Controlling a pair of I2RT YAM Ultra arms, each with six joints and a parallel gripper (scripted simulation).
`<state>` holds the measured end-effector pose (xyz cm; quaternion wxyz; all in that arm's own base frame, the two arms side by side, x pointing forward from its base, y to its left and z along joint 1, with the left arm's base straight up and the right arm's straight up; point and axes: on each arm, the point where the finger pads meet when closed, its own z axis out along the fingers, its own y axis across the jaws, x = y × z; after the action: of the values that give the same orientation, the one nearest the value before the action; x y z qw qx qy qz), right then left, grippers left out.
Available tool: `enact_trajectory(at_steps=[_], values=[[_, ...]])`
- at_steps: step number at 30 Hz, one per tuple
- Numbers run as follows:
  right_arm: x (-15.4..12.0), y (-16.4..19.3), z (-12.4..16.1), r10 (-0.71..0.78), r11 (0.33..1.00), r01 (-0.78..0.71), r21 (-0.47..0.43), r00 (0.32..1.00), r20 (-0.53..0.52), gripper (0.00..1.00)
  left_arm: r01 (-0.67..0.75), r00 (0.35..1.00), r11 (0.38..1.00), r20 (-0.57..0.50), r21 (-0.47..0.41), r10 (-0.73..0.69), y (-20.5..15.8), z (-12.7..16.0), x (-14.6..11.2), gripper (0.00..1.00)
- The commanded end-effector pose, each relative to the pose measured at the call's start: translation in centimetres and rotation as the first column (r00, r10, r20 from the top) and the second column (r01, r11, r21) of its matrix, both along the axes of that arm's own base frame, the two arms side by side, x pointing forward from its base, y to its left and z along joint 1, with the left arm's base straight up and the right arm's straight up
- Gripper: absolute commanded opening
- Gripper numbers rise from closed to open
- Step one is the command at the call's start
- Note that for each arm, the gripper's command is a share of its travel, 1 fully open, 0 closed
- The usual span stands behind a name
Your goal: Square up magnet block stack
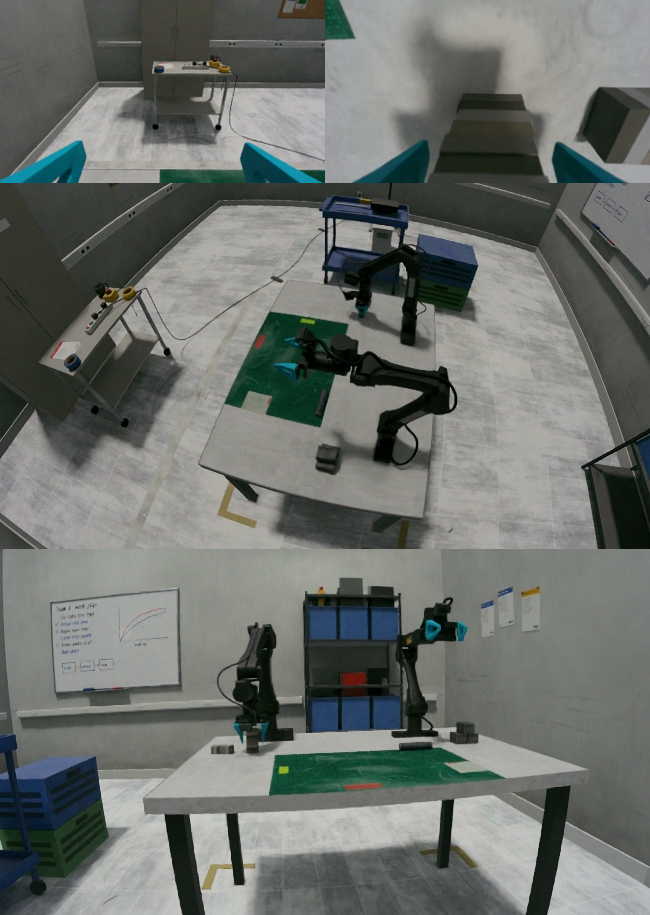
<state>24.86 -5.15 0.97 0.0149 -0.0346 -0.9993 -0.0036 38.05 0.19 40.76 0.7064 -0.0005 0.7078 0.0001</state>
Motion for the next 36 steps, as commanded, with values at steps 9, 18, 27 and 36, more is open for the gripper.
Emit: enact_trajectory(at_steps=[9,18,27,36], values=[[0.1,-0.2,2.1,-0.010,1.000,0.010,-0.009,1.000,0.009,0.77,0.001,1.000,1.000,0.027,0.009,-0.002,-0.2,1.8,-0.9,1.00],[0.5,-0.3,3.8,-0.010,1.000,0.010,-0.012,1.000,0.025,0.77,0.001,1.000,1.000,0.027,0.009,-0.002,-0.2,1.8,-0.9,1.00],[-0.5,-0.1,7.3,-0.010,1.000,0.010,-0.005,1.000,-0.010,0.77,0.001,1.000,1.000,0.027,0.009,-0.002,-0.2,1.8,-0.9,1.00],[-0.5,-0.1,8.0,-0.010,1.000,0.010,-0.004,1.000,-0.015,0.77,0.001,1.000,1.000,0.027,0.009,-0.002,-0.2,1.8,-0.9,1.00]])
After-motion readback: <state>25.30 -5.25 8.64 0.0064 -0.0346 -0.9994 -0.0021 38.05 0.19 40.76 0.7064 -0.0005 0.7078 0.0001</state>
